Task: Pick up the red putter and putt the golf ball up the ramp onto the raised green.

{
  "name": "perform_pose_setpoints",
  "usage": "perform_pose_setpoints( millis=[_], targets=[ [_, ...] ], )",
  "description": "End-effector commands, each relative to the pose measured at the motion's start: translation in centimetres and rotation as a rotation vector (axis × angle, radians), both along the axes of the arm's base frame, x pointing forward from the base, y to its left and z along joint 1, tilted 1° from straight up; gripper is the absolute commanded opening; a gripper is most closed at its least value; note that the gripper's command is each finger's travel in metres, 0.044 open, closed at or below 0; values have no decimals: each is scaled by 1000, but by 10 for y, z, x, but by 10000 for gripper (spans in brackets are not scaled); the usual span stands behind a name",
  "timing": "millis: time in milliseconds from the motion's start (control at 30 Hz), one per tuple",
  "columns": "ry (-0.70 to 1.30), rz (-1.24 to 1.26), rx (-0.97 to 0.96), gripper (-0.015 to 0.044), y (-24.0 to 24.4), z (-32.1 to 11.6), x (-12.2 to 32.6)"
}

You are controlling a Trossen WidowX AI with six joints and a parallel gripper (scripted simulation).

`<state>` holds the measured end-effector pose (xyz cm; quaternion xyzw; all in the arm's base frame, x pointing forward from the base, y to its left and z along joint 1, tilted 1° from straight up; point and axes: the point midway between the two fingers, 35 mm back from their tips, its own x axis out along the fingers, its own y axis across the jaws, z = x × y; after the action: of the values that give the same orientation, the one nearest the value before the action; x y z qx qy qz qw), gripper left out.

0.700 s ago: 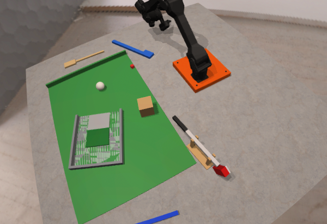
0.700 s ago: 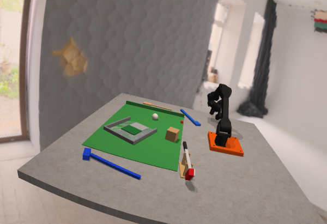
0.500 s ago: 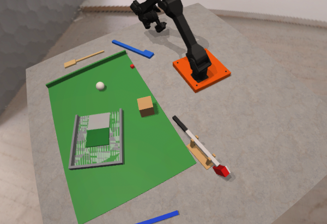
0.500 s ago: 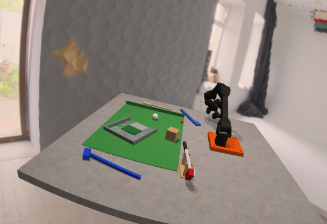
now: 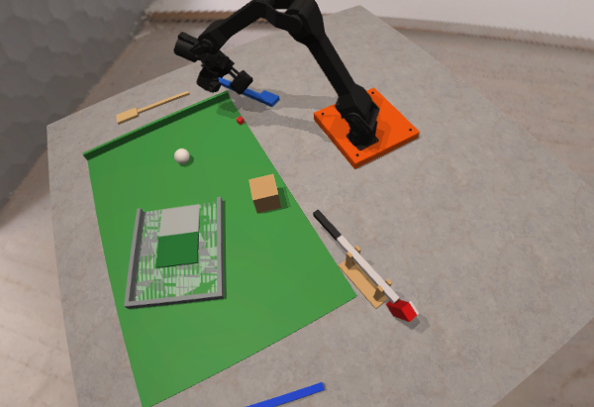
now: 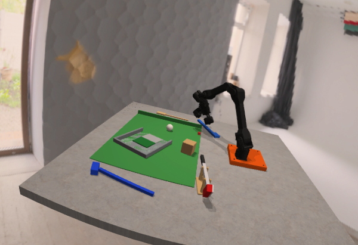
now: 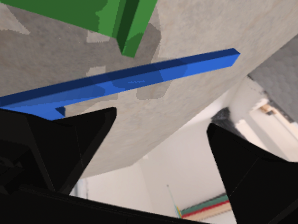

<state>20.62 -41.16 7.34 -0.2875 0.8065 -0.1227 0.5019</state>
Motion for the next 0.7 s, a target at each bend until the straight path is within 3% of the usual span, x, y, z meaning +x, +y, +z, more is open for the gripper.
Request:
perform_pose_setpoints(
  millis=[0,333,667],
  targets=[
    [-50,136,69,440,44,1,44],
    [-151,549,300,440,204,8,136],
    [-168,943,590,440,384,18,143]
  ],
)
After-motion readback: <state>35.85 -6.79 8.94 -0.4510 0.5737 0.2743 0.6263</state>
